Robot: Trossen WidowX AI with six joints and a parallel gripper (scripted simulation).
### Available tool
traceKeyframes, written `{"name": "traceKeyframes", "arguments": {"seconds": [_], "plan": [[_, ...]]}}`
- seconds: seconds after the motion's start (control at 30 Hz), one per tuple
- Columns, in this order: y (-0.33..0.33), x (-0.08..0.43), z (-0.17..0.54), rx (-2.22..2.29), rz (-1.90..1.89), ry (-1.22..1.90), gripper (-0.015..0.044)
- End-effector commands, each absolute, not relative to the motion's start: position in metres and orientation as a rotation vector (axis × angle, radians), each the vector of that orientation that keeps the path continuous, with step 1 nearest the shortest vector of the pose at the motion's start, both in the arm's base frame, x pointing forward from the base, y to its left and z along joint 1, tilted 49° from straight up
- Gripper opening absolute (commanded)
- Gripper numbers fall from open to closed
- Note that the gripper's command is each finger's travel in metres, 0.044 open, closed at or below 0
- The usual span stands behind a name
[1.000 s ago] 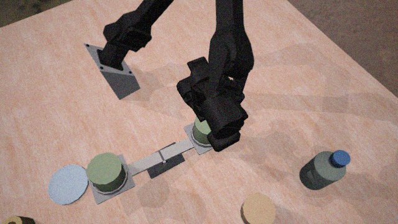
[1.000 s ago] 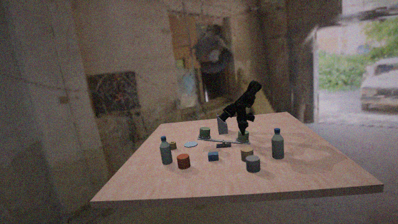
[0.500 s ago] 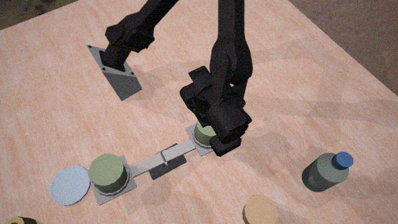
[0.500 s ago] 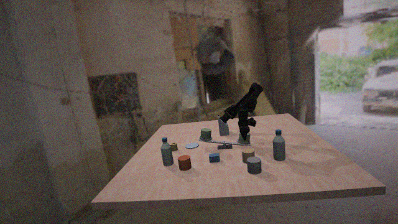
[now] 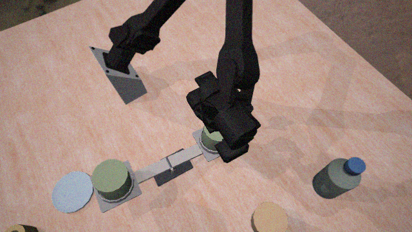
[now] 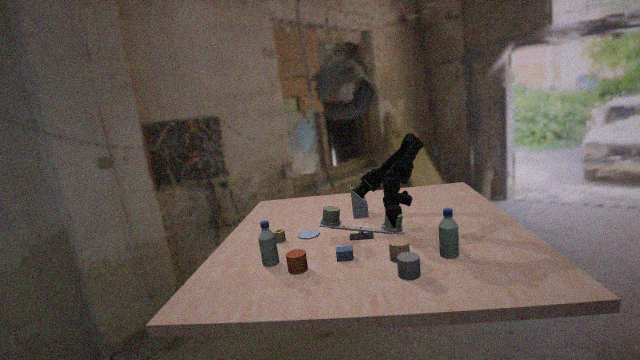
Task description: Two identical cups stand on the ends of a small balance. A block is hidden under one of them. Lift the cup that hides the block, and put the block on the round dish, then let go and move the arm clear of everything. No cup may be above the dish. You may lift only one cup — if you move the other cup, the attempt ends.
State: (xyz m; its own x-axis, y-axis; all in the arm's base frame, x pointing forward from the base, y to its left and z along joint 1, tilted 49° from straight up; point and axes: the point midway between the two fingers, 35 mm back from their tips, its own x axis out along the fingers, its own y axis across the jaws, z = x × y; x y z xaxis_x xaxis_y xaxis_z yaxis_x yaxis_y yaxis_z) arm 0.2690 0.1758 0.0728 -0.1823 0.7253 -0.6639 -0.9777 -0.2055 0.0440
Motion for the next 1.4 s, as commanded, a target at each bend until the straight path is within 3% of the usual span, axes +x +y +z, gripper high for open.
{"name": "traceKeyframes", "arguments": {"seconds": [0.0, 0.03, 0.4, 1.37], "plan": [[0.176, 0.268, 0.072, -0.607, 1.706, 0.562, 0.0301], [0.176, 0.268, 0.072, -0.607, 1.706, 0.562, 0.0295], [0.17, 0.272, 0.077, -0.61, 1.704, 0.564, 0.0006], [0.144, 0.284, 0.099, -0.618, 1.699, 0.572, 0.0]]}}
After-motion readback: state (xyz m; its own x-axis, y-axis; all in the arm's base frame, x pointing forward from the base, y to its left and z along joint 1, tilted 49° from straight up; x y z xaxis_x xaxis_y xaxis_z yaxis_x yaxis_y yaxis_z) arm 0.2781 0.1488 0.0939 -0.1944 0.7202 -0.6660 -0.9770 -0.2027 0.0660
